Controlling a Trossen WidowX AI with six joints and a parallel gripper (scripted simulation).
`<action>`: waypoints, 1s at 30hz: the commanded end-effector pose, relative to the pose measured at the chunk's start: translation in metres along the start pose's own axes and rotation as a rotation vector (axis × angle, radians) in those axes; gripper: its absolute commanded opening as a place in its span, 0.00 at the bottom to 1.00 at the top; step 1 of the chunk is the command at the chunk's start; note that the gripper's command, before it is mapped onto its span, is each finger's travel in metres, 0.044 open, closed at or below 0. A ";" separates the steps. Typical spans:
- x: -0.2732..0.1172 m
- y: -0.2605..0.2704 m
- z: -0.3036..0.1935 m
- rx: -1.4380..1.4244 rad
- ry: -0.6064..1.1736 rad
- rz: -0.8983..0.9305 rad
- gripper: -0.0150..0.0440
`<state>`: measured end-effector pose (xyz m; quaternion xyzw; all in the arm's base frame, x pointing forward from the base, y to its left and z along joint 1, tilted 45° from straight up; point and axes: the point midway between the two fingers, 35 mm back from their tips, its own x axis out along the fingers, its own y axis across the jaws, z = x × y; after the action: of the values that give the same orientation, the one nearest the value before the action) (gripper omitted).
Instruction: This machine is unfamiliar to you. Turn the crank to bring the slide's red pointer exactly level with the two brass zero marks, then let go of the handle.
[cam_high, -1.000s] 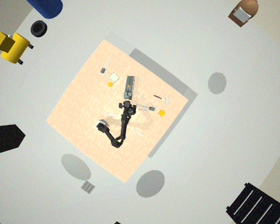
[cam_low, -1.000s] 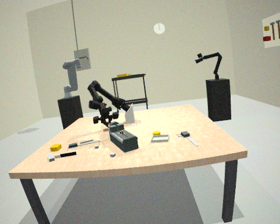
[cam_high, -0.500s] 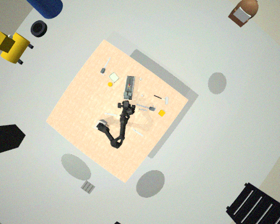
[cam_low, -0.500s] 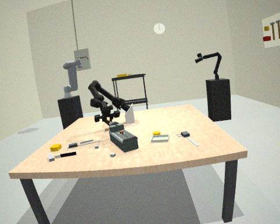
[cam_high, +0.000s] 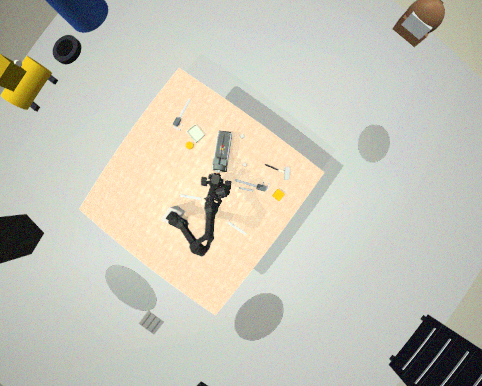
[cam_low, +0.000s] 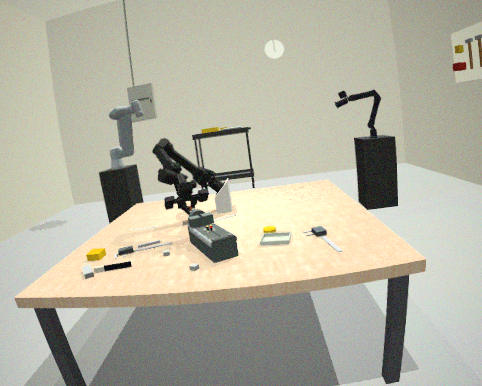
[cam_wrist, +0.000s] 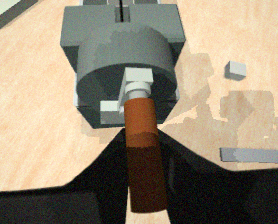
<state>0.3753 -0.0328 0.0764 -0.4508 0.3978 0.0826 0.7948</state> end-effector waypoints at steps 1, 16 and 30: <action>-0.001 0.009 0.001 -0.006 -0.004 0.016 0.25; 0.000 0.014 0.000 -0.006 -0.004 0.016 0.25; 0.001 0.017 -0.001 -0.006 -0.004 0.016 0.25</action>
<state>0.3716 -0.0288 0.0713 -0.4511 0.3946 0.0807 0.7964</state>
